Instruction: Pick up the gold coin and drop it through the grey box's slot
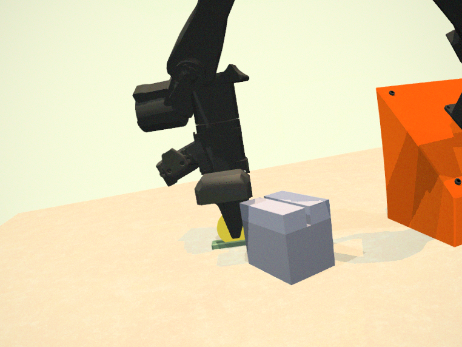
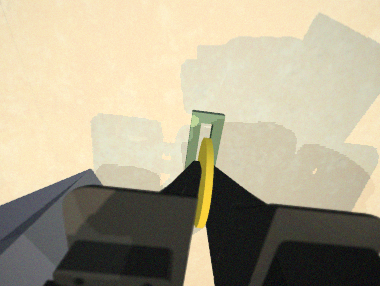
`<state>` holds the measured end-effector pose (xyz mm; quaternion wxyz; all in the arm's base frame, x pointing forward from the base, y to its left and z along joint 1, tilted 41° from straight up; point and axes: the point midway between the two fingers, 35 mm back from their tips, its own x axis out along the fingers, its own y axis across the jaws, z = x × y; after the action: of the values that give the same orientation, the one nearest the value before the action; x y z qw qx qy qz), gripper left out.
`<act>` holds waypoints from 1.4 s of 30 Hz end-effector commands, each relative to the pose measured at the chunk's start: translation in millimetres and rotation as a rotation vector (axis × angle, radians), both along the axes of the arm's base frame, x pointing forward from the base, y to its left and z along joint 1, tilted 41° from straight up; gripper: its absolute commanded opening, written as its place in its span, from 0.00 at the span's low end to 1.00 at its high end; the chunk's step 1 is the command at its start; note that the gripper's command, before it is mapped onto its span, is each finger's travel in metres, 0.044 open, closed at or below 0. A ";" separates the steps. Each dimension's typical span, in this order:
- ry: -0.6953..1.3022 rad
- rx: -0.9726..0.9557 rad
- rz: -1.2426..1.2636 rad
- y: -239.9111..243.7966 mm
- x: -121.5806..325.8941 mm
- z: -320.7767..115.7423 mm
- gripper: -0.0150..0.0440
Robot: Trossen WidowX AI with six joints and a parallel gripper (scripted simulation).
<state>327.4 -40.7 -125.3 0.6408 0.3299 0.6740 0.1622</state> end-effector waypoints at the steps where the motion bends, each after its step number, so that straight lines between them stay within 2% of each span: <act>1: 0.002 0.003 -0.004 0.5 -0.1 -0.1 0.25; 42: 0.003 -0.001 -0.004 -62.7 -3.9 71.1 0.25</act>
<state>322.9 -96.6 -61.5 0.6366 0.3357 0.6756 0.1602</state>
